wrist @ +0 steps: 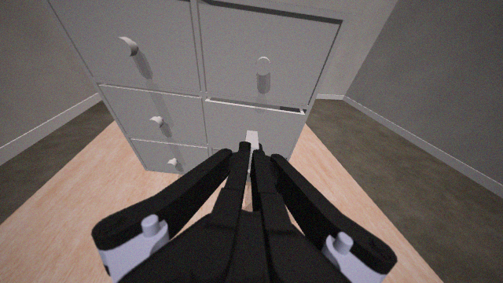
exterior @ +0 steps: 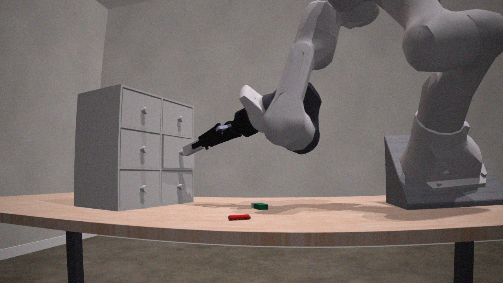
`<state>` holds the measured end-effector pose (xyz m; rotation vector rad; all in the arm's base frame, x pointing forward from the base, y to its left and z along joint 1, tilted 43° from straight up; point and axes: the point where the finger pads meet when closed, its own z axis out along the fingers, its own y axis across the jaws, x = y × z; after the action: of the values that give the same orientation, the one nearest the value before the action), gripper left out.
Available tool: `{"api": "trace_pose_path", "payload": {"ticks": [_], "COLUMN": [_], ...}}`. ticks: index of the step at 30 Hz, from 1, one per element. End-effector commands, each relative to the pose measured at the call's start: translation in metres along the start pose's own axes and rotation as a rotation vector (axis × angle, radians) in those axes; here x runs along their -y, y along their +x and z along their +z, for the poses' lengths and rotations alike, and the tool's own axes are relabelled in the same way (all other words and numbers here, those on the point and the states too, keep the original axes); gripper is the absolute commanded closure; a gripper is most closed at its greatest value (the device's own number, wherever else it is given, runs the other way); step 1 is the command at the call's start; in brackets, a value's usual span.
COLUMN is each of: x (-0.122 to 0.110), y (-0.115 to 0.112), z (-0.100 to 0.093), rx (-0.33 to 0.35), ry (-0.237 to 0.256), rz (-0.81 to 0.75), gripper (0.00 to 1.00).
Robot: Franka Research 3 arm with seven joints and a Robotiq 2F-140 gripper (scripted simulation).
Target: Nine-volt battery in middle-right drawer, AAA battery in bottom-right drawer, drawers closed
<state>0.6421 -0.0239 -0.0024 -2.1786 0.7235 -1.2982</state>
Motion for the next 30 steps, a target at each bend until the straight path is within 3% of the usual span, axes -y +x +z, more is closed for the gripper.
{"api": "trace_pose_path", "payload": {"ticks": [1,30], "x": [0.0015,0.0015], "y": [-0.0021,-0.0006], "z": [0.004,0.0081], "rx": [0.009,0.009], "ry": [0.001,0.001], "rz": [0.007,0.007], "gripper": [1.0,1.0]}}
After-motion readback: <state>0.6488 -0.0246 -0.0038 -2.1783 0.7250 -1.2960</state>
